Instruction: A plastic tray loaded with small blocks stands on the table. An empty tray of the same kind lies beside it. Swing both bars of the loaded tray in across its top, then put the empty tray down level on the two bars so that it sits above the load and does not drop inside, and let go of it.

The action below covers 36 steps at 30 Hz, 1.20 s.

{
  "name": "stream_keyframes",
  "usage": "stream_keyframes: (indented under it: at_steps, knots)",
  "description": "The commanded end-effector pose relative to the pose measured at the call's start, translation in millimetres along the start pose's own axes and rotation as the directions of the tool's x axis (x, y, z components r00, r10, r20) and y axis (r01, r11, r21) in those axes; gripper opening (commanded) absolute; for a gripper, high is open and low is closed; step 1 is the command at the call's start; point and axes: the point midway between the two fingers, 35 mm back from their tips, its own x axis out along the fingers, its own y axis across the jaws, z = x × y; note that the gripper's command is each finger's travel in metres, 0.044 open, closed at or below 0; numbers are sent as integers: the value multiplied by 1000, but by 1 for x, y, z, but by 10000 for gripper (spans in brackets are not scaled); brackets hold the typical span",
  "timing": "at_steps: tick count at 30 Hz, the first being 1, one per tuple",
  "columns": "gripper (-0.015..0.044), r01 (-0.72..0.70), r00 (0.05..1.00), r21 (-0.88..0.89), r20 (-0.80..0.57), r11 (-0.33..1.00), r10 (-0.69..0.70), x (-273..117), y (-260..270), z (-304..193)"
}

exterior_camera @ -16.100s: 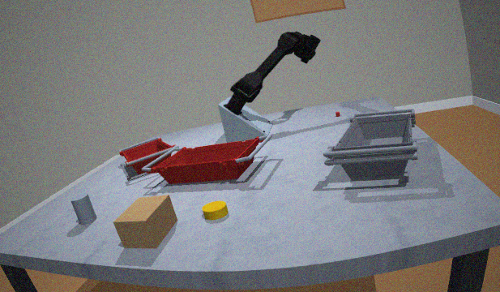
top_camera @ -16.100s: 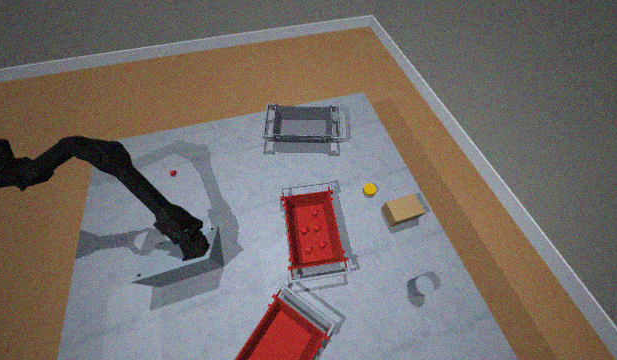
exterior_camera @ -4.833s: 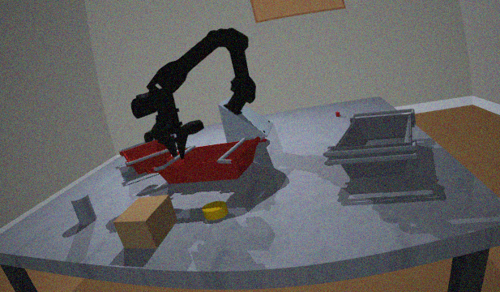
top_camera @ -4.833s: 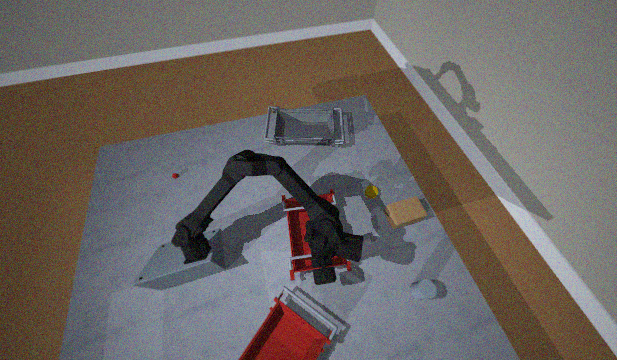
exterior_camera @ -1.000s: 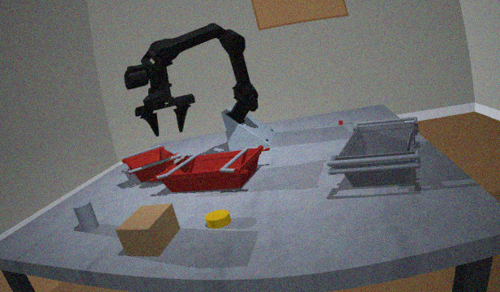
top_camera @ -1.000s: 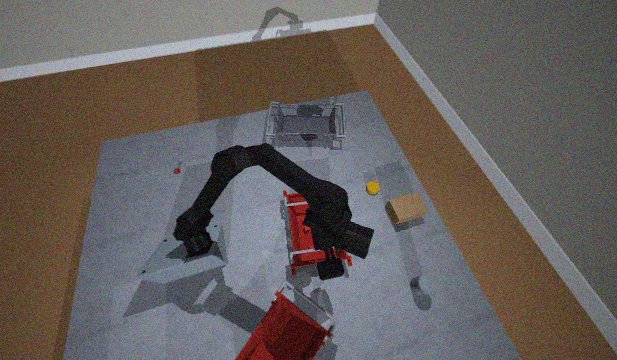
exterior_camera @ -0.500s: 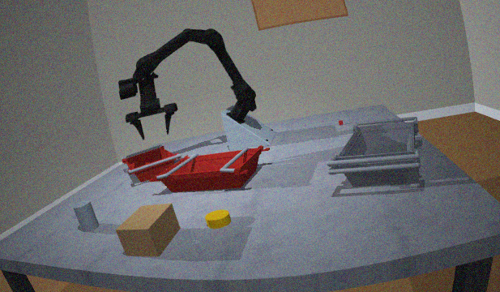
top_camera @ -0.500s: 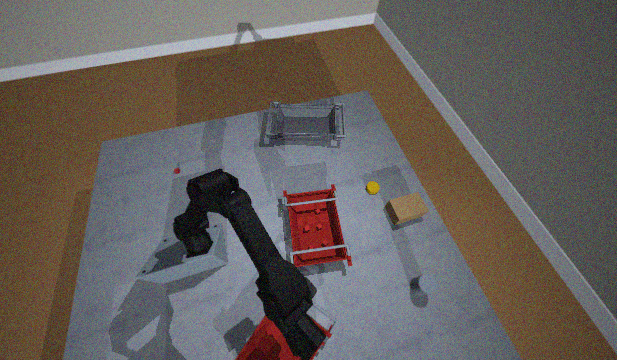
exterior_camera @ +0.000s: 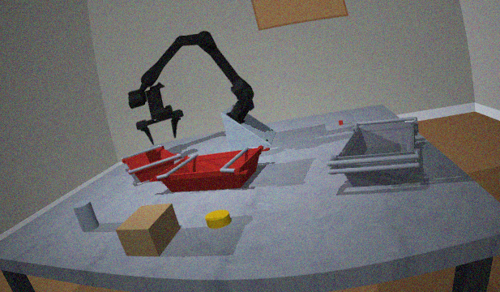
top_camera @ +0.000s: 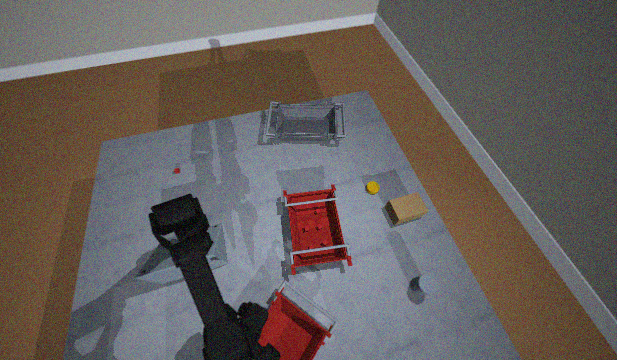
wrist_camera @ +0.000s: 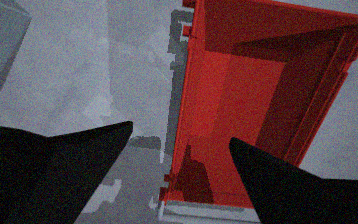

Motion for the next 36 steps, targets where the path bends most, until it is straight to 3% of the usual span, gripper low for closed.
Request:
stream_keyframes:
  at_steps: [1,17,27,36]
  knots:
    - [440,-6,1000,-31,-7,999,6,3,2,-3]
    - [440,-6,1000,-32,-6,999,6,85,2,-3]
    - [440,-6,1000,-33,-6,999,6,89,3,-3]
    - [308,-6,1000,-33,-6,999,6,89,3,-3]
